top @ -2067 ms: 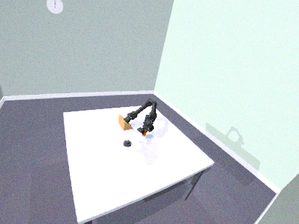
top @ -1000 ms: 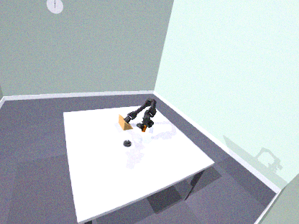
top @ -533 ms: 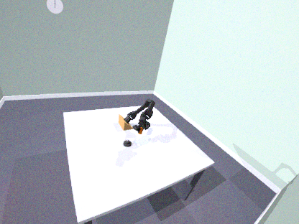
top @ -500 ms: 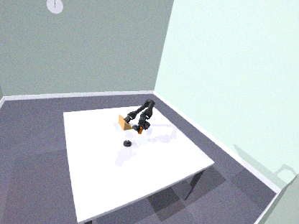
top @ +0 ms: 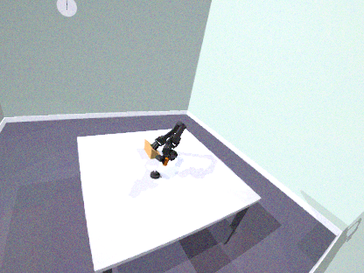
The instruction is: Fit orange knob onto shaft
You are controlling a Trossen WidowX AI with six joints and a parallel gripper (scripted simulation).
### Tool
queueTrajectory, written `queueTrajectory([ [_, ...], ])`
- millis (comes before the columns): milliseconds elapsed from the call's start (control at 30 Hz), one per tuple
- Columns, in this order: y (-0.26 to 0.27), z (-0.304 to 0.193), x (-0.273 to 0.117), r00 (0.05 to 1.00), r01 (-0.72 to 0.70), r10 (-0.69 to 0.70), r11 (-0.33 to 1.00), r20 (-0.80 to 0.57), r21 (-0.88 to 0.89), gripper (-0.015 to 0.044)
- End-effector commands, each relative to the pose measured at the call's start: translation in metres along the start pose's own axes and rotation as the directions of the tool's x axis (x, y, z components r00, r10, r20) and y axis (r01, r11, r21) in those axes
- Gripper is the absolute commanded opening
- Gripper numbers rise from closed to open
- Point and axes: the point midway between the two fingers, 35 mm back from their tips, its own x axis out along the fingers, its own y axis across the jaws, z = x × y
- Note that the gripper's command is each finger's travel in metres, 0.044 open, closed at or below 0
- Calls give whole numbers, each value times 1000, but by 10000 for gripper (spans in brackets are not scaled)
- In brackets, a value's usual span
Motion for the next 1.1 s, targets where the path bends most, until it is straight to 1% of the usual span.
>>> queueTrajectory([
  [0, -14, -5, 3, 1000, 5, -5, 1000, 1, -4, 0],
  [633, -66, -28, 24, 1000, 0, 0, 1000, 2, -8, 0],
  [867, -67, -28, 28, 1000, -1, 1, 1000, 2, -6, 0],
  [1067, -67, -28, 46, 1000, -1, 1, 1000, 3, -2, 0],
])
